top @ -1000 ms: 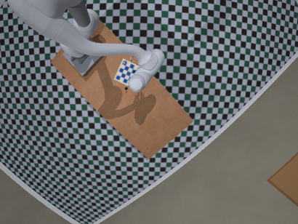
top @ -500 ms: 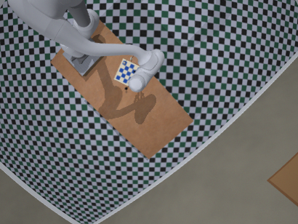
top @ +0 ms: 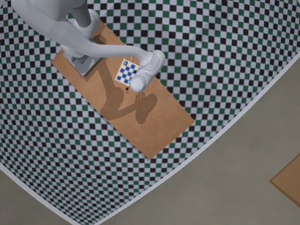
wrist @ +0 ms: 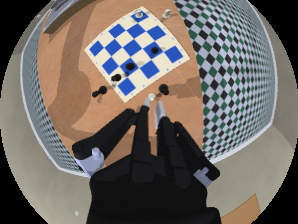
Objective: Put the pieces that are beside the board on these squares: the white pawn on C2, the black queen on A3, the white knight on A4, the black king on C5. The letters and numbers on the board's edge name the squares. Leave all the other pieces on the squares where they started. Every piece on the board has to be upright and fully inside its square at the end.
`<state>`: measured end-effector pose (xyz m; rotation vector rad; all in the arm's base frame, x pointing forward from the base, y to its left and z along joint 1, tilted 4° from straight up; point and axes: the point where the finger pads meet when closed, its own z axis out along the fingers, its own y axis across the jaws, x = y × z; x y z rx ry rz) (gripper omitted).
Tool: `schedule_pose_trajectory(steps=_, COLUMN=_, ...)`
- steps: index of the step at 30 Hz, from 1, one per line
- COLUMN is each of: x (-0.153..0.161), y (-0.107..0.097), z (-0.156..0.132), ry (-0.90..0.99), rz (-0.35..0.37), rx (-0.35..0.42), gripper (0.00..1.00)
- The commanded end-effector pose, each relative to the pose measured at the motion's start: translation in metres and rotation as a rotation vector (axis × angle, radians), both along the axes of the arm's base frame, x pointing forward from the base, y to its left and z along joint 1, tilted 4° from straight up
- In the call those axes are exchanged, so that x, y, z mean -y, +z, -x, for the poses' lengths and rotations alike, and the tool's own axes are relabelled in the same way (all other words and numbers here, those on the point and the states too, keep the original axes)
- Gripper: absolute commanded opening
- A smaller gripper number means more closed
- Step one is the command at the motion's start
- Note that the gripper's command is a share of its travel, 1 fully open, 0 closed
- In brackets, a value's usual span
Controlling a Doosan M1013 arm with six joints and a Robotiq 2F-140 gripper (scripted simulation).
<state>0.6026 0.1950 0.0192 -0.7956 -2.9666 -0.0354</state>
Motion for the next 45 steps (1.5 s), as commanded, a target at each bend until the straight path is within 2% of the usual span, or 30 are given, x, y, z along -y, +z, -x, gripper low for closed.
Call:
schedule_pose_trajectory(steps=1, x=0.0, y=-0.003, z=0.0, ry=0.0, rz=0.0, rx=0.0, gripper=0.2)
schedule_pose_trajectory(steps=24, x=-0.001, y=-0.031, z=0.002, ry=0.0, rz=0.0, rx=0.0, gripper=0.2)
schedule_pose_trajectory(steps=45, x=-0.002, y=-0.035, z=0.002, ry=0.0, rz=0.0, rx=0.0, gripper=0.2)
